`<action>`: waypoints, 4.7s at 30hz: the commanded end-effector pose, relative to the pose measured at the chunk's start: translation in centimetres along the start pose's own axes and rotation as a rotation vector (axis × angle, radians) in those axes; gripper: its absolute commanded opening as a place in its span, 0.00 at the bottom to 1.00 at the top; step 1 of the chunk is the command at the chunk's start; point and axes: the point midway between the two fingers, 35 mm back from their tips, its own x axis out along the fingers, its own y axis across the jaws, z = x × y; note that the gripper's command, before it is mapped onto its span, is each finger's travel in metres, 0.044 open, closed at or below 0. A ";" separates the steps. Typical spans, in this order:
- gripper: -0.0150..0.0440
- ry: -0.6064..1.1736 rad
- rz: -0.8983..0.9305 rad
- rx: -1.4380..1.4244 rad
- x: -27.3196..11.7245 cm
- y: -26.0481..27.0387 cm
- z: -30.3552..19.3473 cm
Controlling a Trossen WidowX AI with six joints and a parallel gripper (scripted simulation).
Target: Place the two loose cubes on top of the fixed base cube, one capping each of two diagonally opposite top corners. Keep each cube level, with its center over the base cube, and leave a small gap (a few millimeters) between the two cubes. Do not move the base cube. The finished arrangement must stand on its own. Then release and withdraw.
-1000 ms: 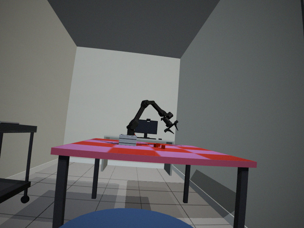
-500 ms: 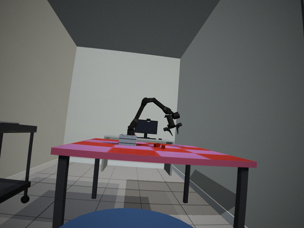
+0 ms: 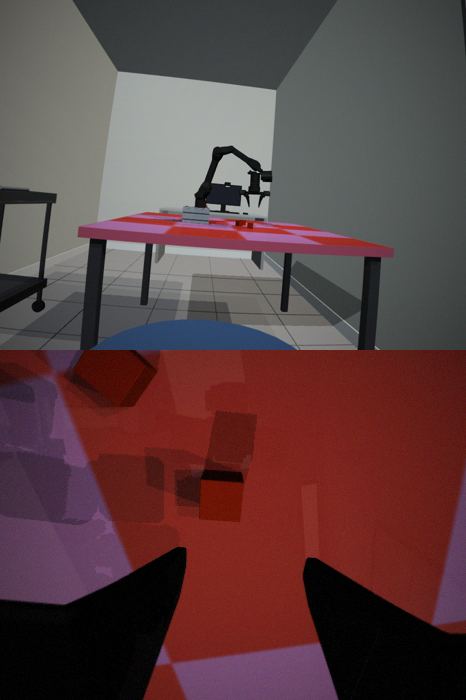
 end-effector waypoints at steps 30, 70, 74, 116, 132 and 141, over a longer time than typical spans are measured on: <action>0.70 -0.031 0.035 -0.004 8.7 1.5 -0.4; 0.43 -0.030 0.034 -0.006 6.8 0.9 -0.5; 0.43 -0.030 0.034 -0.006 5.5 0.9 -0.6; 0.43 -0.024 0.043 0.570 1.2 1.5 5.2; 0.43 -0.018 0.051 0.999 2.0 2.4 9.4; 0.43 -0.013 0.056 1.240 2.5 3.2 11.7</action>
